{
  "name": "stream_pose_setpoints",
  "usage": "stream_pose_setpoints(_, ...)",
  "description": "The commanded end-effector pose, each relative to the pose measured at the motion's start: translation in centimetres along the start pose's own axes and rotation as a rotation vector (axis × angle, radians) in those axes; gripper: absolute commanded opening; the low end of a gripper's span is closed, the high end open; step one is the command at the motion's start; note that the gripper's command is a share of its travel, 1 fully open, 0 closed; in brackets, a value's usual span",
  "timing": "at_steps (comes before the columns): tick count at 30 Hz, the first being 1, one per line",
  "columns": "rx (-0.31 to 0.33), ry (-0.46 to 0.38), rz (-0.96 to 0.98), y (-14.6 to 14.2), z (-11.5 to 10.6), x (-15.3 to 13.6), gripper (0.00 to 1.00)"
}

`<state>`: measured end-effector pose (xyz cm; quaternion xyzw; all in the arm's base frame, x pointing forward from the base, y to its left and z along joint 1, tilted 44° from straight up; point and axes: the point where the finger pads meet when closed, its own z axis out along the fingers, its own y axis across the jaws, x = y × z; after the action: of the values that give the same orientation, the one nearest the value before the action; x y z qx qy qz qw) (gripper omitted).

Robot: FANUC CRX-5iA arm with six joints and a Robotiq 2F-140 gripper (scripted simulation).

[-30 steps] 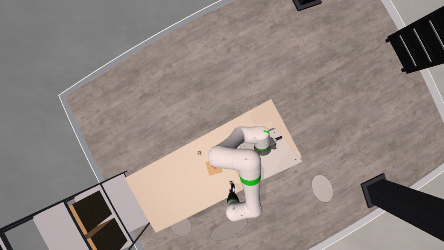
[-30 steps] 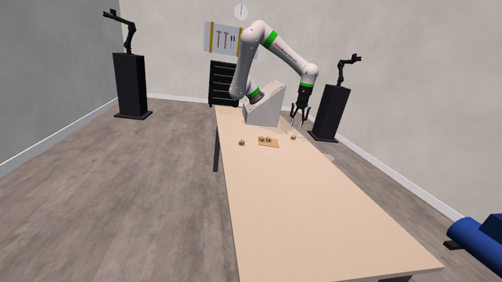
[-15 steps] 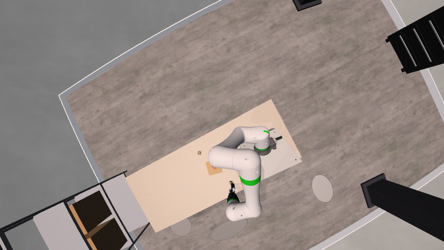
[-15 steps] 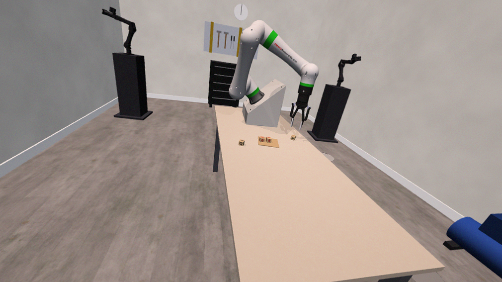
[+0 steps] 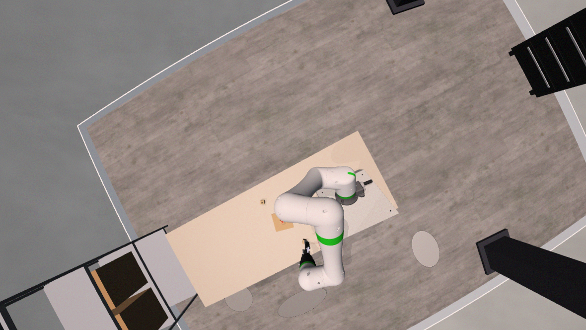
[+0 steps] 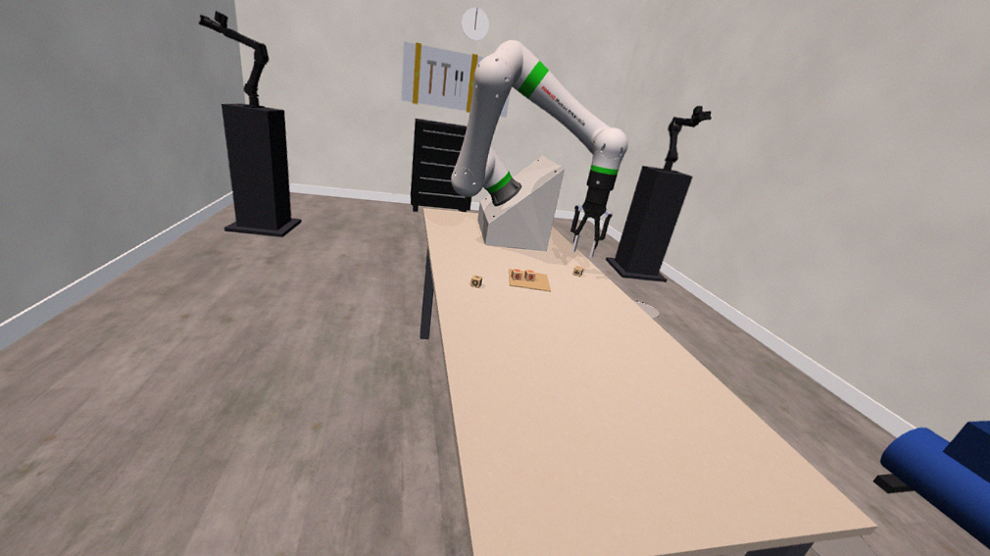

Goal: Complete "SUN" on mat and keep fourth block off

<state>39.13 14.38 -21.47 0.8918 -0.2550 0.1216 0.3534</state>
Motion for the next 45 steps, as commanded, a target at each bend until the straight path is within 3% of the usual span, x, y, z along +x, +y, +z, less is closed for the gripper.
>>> stream_pose_setpoints(1,0.001,0.000,0.000,0.0,0.3,0.0,0.40)
stream_pose_setpoints(27,0.001,0.000,0.000,-0.1,3.8,0.1,0.40)
stream_pose_setpoints(45,0.001,0.000,0.000,-0.1,4.3,0.1,0.40)
